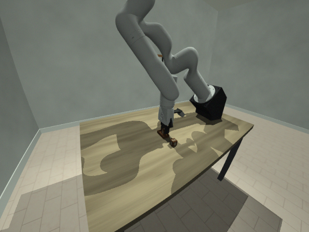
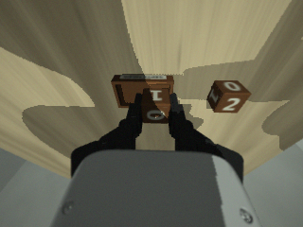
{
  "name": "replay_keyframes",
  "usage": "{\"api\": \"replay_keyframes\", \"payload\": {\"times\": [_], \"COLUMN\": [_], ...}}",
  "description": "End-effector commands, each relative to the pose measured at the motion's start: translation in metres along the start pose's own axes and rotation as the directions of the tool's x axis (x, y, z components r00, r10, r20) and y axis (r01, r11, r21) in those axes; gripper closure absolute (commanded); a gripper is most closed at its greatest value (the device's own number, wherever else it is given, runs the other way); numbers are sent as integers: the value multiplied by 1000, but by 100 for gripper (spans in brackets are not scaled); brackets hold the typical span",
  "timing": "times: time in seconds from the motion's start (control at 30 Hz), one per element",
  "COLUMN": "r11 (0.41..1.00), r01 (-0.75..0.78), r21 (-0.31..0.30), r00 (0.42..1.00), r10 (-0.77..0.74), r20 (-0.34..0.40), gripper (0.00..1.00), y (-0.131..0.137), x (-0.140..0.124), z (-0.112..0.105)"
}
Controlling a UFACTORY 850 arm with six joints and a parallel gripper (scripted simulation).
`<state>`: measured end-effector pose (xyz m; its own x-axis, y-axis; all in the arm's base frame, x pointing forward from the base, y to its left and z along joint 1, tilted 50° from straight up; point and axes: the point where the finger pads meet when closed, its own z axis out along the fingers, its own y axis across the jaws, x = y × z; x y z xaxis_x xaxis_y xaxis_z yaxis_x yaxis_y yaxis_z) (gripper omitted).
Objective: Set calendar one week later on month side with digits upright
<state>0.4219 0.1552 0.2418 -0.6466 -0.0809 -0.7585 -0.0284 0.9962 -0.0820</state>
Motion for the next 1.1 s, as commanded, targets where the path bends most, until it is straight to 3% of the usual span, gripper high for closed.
{"api": "replay_keyframes", "payload": {"times": [0.0, 1.07], "r11": [1000, 1000], "r01": [0, 0], "r21": [0, 0], "r00": [1000, 1000], "r10": [0, 0], "r20": [1, 1], "gripper": [71, 71], "y": [0, 0], "x": [0, 0], "z": [0, 9]}}
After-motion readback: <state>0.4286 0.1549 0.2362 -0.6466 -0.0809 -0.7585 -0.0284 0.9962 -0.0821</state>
